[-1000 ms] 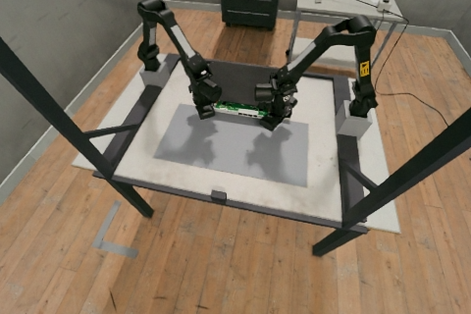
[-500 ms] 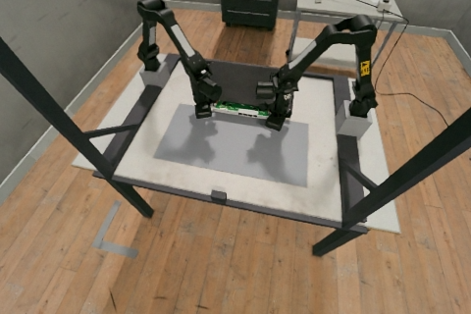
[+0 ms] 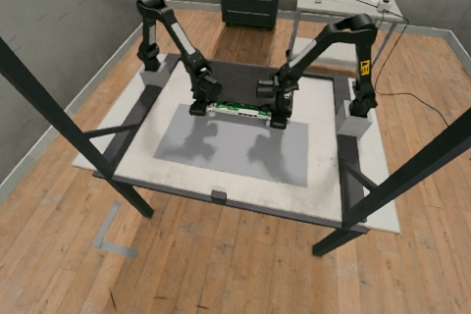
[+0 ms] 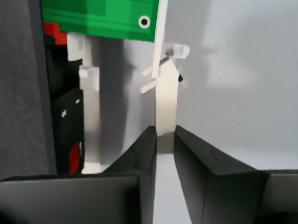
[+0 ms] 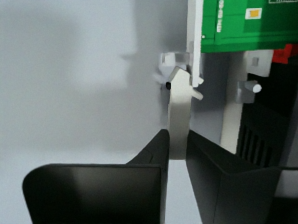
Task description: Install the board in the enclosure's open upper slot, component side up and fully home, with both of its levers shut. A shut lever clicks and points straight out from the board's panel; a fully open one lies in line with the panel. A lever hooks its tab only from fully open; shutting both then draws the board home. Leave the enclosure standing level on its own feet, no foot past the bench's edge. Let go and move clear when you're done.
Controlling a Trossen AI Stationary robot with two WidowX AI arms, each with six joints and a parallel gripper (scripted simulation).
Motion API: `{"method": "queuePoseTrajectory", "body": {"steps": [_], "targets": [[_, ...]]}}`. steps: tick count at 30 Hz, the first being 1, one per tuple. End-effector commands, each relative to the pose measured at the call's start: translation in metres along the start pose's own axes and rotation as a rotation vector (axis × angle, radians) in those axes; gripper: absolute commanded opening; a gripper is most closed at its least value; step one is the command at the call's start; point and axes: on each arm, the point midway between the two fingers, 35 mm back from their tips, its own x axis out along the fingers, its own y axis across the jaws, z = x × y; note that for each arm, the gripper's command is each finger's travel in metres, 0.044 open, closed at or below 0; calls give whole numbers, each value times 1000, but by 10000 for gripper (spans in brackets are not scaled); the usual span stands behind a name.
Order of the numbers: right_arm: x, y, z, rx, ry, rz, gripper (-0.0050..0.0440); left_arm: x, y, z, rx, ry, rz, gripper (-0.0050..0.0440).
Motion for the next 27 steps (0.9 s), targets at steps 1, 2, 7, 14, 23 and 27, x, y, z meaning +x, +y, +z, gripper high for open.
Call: {"method": "queuePoseTrajectory", "body": {"steps": [1,2,7,14,23,27], "targets": [[-10,1,9,-9,-43,10,8,-9,2,4,72,-26,-19,7],[-10,1,9,-9,-43,10,8,-7,3,4,72,-22,-16,7],[-10,1,9,-9,-43,10,8,-6,3,3,74,-19,-14,7],[-11,-1,8,-7,-43,10,8,-9,4,4,72,-27,-20,7],[-11,-26,7,-7,-39,4,8,-11,27,8,72,-31,-19,7],[-12,-29,10,-7,-46,4,8,-11,32,8,72,-30,-18,7]]}}
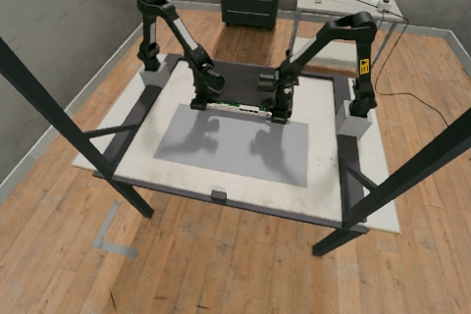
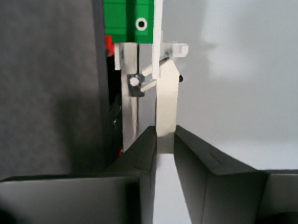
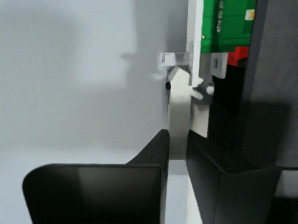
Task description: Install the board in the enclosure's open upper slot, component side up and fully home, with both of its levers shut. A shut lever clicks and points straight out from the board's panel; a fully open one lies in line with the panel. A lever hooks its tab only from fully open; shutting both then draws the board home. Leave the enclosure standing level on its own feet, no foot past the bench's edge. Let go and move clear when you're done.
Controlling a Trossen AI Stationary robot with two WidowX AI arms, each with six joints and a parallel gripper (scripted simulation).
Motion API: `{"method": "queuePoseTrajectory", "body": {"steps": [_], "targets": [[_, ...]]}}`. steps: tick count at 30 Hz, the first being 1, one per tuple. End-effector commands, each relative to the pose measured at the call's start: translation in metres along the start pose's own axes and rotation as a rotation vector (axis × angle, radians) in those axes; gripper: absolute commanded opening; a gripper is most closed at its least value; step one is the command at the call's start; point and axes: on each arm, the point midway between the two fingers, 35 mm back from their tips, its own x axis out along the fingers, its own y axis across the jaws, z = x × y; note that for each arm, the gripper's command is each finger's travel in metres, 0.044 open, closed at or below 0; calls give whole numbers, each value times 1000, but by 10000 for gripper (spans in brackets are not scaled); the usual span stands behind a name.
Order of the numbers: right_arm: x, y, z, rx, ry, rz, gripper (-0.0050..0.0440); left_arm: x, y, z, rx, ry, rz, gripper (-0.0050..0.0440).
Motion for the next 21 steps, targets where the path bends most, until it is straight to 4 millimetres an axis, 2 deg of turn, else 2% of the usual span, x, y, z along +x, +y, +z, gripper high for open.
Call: {"method": "queuePoseTrajectory", "body": {"steps": [1,17,21], "targets": [[-12,-4,9,2,-45,-2,8,-8,5,4,-6,-25,-6,7],[-12,-8,8,3,-44,-3,8,-9,8,4,-28,-25,-8,7],[-14,-6,10,63,-46,13,8,-10,7,5,-68,-27,-16,7]]}}
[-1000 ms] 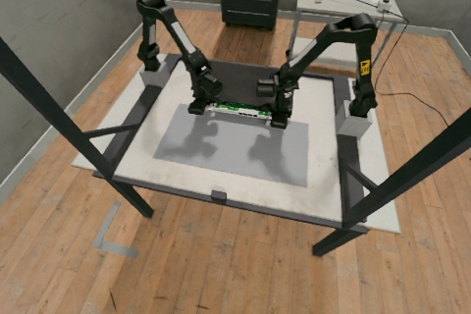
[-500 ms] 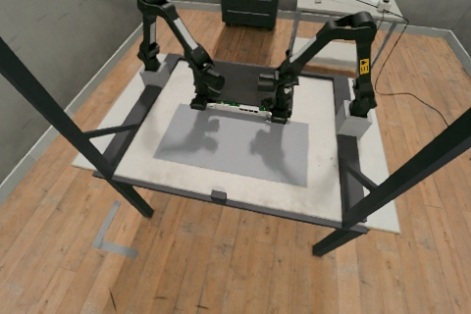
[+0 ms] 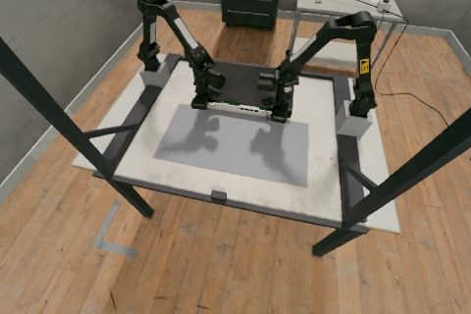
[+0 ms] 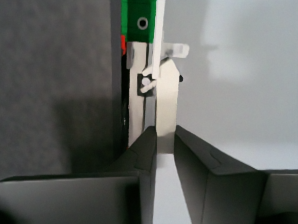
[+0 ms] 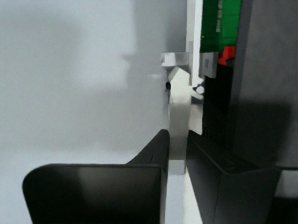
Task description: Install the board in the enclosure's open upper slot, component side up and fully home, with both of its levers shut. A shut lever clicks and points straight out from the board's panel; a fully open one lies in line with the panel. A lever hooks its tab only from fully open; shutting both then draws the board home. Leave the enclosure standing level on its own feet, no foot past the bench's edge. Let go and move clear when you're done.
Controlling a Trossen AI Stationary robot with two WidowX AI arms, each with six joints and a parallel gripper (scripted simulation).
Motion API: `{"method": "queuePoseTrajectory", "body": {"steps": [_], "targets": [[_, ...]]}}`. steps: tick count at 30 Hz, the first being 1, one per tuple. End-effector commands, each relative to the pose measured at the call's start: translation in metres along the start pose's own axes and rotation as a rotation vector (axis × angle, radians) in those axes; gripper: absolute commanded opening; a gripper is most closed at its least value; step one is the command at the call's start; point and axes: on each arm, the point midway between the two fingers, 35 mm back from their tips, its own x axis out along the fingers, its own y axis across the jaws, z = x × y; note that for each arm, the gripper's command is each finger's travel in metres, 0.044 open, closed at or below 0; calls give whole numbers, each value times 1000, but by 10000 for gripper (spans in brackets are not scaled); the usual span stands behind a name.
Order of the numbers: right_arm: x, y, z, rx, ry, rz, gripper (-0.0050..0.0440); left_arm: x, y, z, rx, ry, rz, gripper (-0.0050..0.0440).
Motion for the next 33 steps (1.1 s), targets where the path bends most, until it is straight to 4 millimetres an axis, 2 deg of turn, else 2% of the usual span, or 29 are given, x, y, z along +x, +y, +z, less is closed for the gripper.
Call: {"method": "queuePoseTrajectory", "body": {"steps": [1,29,33], "targets": [[-14,-2,10,40,-47,9,8,-10,2,4,-36,-28,-14,7],[-14,0,11,93,-46,12,8,-12,-2,7,-85,-35,-24,7],[-15,3,12,155,-49,16,8,-10,-4,7,-137,-29,-20,7]]}}
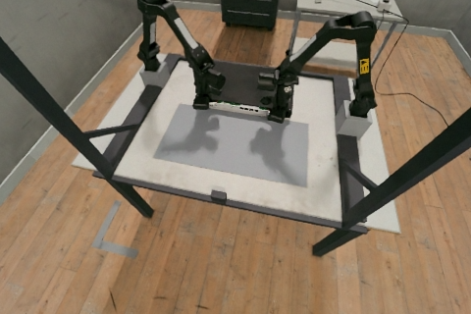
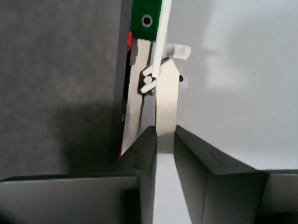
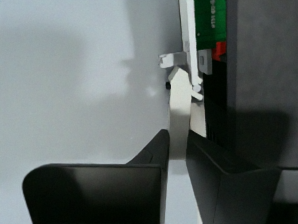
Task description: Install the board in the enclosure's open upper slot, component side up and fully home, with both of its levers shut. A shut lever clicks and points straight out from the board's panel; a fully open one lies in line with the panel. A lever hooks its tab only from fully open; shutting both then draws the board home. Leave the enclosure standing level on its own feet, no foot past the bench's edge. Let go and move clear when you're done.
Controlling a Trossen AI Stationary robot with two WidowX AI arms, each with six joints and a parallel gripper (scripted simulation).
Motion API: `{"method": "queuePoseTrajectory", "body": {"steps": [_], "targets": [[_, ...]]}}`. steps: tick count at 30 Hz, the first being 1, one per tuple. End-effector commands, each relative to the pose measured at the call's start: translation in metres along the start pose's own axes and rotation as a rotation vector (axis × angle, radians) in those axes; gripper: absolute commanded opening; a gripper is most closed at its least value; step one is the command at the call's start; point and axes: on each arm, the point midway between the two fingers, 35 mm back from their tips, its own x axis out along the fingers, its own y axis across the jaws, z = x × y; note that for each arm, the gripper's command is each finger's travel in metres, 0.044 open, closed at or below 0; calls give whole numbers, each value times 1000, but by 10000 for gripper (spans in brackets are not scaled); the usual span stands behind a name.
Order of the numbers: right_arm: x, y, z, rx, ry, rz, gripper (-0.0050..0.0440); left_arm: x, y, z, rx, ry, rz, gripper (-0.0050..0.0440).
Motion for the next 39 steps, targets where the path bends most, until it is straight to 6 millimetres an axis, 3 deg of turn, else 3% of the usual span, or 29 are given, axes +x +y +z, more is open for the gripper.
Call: {"method": "queuePoseTrajectory", "body": {"steps": [1,16,39], "targets": [[-15,3,11,45,-48,11,8,-10,-3,7,-39,-28,-13,7],[-15,3,11,46,-49,11,8,-9,-4,7,-40,-27,-12,7],[-10,12,13,455,-30,16,8,-8,-14,11,-449,-25,-12,7]]}}
